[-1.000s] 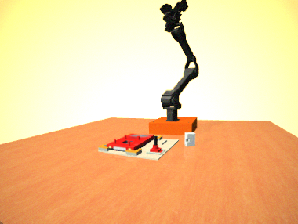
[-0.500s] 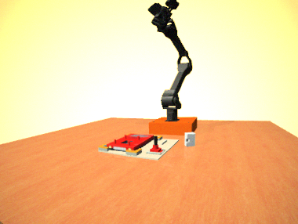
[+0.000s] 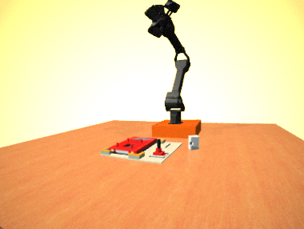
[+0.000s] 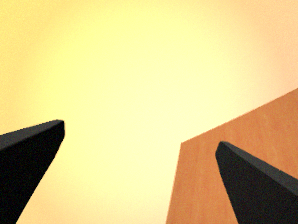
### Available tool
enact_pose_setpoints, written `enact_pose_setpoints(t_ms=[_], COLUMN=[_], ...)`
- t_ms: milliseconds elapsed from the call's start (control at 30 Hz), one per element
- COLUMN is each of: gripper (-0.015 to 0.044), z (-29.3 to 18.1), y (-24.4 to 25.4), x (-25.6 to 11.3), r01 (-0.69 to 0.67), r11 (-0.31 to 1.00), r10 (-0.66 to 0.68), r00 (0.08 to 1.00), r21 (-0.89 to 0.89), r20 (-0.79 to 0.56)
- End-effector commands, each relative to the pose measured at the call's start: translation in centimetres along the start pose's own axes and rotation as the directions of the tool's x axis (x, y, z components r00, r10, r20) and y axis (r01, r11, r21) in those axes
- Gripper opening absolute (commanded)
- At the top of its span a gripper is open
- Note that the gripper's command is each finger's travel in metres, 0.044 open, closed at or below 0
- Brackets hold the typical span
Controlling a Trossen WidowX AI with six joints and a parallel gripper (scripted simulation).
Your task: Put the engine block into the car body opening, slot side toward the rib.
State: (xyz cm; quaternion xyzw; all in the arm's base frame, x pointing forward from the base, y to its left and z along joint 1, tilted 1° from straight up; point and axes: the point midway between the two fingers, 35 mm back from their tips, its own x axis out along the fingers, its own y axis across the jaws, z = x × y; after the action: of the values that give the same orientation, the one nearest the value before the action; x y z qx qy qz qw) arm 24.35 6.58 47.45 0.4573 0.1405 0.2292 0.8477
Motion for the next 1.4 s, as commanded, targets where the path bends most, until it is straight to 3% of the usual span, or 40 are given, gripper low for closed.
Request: enact_pose_setpoints(t_ms=[0, 600, 933, 1367], gripper=[0.044, 0.044, 0.044, 0.044], z=[-0.7, -7.4, -12.2, -17.8], y=[-2.3, -11.0, -15.4, -20.6], x=[1.7, 7.2, 8.6, 8.9], r01=[0.065, 0.275, 0.332, 0.321], r11=[0.998, 0.946, 0.889, 0.771], r10=[-0.065, -0.317, -0.448, -0.624], r00=[0.997, 0.899, 0.777, 0.554], r21=[-0.008, -0.171, -0.316, -0.55], r20=[-0.043, -0.304, -0.443, -0.552])
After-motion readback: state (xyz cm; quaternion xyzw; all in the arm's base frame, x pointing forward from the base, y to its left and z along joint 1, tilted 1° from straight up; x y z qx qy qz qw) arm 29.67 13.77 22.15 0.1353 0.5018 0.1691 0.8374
